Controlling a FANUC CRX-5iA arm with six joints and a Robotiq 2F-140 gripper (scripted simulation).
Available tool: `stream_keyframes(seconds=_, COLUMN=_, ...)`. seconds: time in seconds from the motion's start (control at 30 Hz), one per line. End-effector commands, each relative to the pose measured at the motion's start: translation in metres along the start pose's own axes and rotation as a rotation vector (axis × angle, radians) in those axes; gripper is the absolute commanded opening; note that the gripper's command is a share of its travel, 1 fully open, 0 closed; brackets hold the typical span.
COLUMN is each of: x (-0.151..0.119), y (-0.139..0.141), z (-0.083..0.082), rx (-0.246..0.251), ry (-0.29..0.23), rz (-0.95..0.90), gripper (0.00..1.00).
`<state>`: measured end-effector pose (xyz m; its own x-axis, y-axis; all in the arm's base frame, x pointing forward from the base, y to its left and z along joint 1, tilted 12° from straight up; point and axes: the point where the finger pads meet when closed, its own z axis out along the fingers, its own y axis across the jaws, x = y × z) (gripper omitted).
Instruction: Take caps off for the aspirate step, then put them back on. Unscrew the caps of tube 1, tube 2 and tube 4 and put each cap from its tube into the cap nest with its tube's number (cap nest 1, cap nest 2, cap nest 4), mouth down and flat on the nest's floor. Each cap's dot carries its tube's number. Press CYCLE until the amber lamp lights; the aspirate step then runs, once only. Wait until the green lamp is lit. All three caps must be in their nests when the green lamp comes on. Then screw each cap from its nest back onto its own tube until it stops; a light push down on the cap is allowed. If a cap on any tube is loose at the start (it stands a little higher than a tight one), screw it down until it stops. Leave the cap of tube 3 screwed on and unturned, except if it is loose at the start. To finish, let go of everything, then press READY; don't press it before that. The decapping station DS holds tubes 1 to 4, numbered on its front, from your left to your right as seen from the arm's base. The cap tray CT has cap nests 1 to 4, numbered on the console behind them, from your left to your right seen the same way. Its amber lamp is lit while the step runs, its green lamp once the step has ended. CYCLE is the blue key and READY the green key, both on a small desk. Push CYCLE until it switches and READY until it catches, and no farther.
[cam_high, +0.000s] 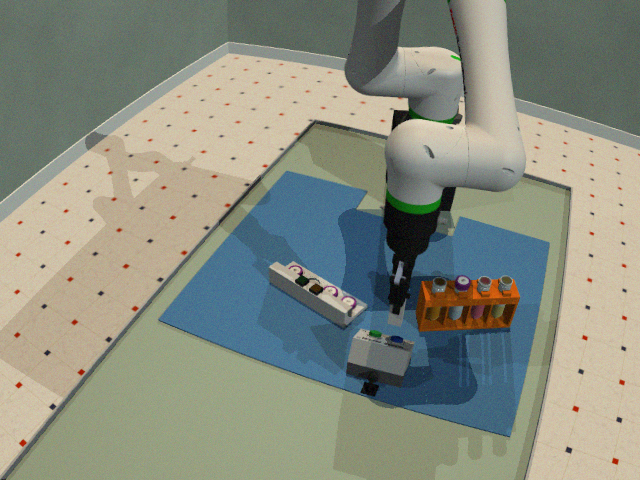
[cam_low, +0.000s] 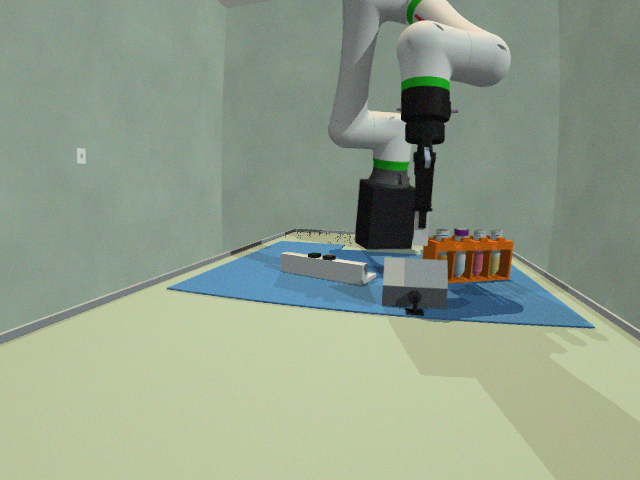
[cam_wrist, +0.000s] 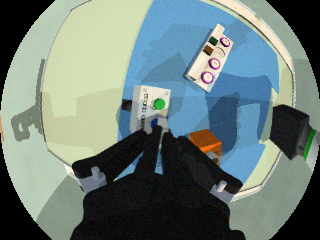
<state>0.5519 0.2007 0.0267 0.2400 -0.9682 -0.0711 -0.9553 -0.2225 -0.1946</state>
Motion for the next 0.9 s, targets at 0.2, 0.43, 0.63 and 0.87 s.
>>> stream_keyframes(seconds=0.2, x=-0.011, y=-0.008, z=0.008, rx=0.0, ry=0.001, rz=0.001, gripper=0.0)
stream_keyframes(seconds=0.43, x=-0.011, y=-0.008, z=0.02, rx=0.0, ry=0.001, rz=0.001, gripper=0.0)
stream_keyframes(seconds=0.63, x=-0.011, y=-0.008, z=0.02, rx=0.0, ry=0.001, rz=0.001, gripper=0.0)
stream_keyframes(seconds=0.87, x=-0.011, y=-0.008, z=0.024, rx=0.0, ry=0.001, rz=0.001, gripper=0.0)
